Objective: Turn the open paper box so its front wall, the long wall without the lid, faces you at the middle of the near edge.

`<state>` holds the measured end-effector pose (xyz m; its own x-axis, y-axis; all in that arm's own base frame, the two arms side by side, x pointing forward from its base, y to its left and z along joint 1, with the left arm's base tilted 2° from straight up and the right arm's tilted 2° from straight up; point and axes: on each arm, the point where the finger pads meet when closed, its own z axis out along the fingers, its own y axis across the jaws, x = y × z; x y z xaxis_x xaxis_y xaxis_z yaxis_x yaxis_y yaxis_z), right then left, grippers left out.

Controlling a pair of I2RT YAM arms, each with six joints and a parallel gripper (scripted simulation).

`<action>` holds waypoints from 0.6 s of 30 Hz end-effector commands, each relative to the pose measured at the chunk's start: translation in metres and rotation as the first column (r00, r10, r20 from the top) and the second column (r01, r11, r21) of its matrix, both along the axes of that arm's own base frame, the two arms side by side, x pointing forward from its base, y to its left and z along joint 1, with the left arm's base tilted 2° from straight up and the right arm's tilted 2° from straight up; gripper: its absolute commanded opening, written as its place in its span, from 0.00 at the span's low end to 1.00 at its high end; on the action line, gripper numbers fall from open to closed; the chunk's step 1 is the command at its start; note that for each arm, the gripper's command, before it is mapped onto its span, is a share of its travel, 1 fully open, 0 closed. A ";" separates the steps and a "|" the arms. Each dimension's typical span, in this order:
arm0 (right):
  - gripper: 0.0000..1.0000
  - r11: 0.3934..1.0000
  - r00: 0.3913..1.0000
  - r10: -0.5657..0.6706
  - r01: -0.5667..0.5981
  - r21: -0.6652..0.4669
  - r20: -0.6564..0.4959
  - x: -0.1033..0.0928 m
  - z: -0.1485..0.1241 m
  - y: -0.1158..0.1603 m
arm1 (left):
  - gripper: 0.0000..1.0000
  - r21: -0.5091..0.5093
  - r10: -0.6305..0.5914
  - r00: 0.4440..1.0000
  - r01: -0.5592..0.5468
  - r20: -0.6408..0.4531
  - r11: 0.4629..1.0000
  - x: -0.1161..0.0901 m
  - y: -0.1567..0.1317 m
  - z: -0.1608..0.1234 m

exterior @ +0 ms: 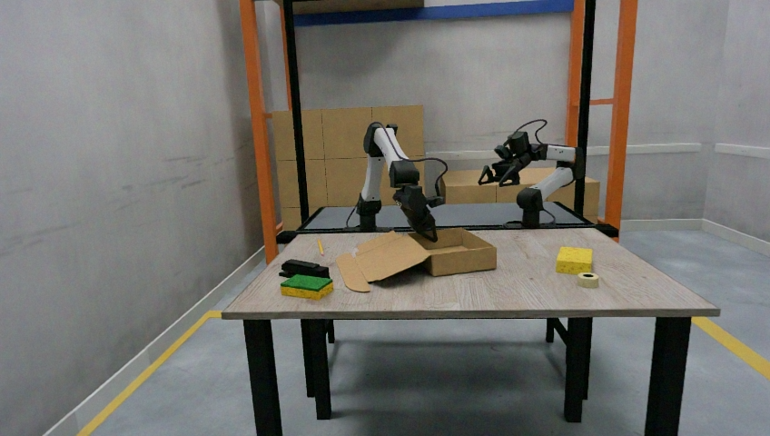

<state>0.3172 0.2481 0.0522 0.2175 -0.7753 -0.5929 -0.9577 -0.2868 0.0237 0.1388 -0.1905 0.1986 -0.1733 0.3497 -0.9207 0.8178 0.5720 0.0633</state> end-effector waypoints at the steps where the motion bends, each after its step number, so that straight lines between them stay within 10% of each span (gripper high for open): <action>1: 0.00 0.999 0.999 0.031 -0.031 0.018 0.017 0.009 0.002 -0.002 | 1.00 -0.010 -0.001 1.000 0.001 0.003 1.000 0.000 -0.001 0.003; 8: 0.00 0.999 0.999 0.030 -0.031 0.022 0.027 0.011 0.003 -0.001 | 1.00 -0.010 -0.001 1.000 0.001 0.003 1.000 0.000 -0.001 0.003; 16: 0.91 0.998 0.995 0.026 -0.031 0.053 0.093 0.014 0.048 -0.011 | 1.00 -0.010 -0.001 1.000 0.001 0.003 1.000 0.000 -0.001 0.003; 18: 1.00 0.998 0.994 0.025 -0.031 0.056 0.103 0.018 0.060 -0.017 | 1.00 -0.038 -0.028 0.999 0.029 0.030 0.999 -0.002 -0.006 0.017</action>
